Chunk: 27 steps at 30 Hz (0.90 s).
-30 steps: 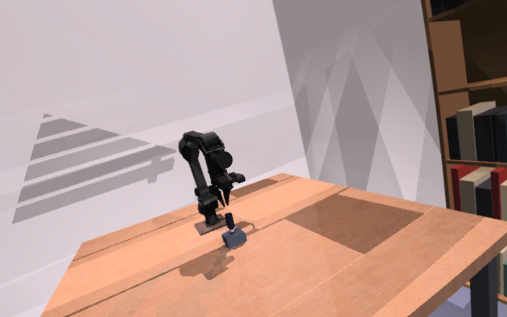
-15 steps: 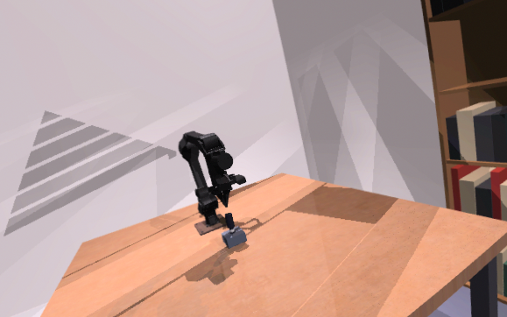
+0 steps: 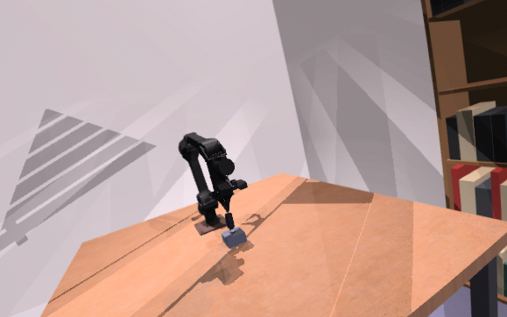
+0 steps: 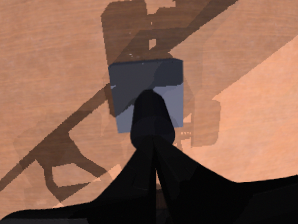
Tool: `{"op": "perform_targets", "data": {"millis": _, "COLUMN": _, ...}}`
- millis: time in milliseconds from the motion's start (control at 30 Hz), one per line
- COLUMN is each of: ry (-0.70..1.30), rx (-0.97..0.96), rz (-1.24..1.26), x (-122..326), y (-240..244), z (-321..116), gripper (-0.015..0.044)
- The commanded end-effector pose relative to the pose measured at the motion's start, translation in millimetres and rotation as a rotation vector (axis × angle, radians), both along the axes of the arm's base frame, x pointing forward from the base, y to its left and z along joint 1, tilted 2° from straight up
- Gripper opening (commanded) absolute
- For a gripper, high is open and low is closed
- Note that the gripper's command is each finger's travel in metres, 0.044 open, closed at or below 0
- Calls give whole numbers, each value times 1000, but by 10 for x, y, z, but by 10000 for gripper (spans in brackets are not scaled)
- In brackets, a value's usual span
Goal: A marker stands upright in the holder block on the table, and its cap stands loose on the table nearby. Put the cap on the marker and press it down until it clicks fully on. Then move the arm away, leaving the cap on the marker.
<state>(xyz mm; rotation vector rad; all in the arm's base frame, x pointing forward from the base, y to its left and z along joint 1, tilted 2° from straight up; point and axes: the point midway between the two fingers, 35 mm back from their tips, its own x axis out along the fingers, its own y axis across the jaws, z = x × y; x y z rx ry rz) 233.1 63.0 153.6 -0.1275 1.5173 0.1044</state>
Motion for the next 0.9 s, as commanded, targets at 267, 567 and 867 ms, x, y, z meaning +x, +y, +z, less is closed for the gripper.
{"op": "perform_targets", "data": {"millis": 267, "ry": -1, "rx": -3, "rz": -5, "x": 9, "y": -10, "z": -167, "gripper": 0}}
{"op": "perform_targets", "data": {"millis": 567, "ry": -11, "rx": 1, "rz": -2, "x": 25, "y": 1, "z": -44, "gripper": 0}}
{"op": "perform_targets", "data": {"millis": 867, "ry": -50, "rx": 13, "rz": 2, "x": -42, "y": 6, "z": 771, "gripper": 0}}
